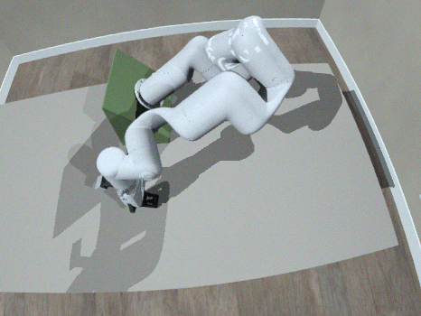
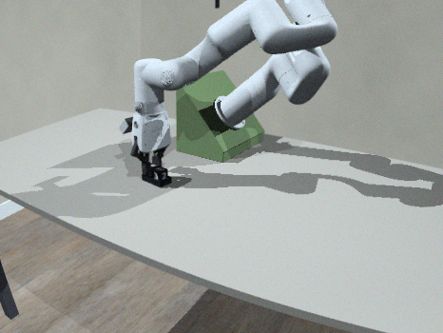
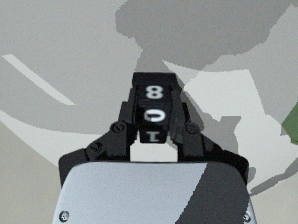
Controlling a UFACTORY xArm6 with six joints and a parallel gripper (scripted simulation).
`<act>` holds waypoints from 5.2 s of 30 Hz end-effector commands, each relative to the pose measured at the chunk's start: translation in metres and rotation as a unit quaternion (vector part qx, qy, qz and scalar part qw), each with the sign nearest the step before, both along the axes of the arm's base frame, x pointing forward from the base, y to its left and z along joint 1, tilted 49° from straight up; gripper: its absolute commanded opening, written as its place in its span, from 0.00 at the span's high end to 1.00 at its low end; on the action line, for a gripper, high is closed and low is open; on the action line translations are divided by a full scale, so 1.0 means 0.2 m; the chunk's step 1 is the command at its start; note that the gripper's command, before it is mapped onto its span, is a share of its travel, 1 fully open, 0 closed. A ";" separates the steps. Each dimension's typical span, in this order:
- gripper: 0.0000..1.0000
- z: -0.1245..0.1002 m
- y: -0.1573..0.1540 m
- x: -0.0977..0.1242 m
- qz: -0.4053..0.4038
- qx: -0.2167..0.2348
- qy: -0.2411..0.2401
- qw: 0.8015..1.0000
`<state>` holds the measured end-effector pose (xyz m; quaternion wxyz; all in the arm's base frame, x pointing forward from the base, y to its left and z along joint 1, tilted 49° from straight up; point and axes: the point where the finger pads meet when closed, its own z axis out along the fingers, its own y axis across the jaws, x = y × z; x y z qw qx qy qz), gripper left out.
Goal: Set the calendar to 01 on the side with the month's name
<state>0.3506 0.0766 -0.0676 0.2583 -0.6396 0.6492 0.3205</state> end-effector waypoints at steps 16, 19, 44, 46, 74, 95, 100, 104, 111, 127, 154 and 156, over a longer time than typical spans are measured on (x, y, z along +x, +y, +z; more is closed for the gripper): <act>0.69 0.00 0.00 0.01 -0.001 -0.001 -0.001 1.000; 0.65 0.00 0.00 0.01 -0.001 -0.001 -0.001 1.000; 0.53 0.01 -0.01 0.01 -0.001 -0.001 -0.001 1.000; 0.53 0.02 -0.02 0.01 -0.001 -0.001 -0.001 1.000; 0.00 0.30 -0.34 0.04 -0.001 -0.001 -0.001 1.000; 0.00 0.30 -0.34 0.04 -0.001 -0.001 -0.001 1.000; 0.00 0.31 -0.35 0.04 -0.001 -0.001 -0.001 1.000; 0.00 0.35 -0.39 0.04 -0.001 -0.001 -0.001 1.000; 0.00 0.41 -0.47 0.05 -0.001 -0.001 -0.001 1.000; 0.00 0.53 -0.60 0.06 -0.001 -0.001 -0.001 1.000; 0.00 0.53 -0.60 0.06 -0.001 -0.001 -0.001 1.000; 0.00 0.53 -0.60 0.06 -0.001 -0.001 -0.001 1.000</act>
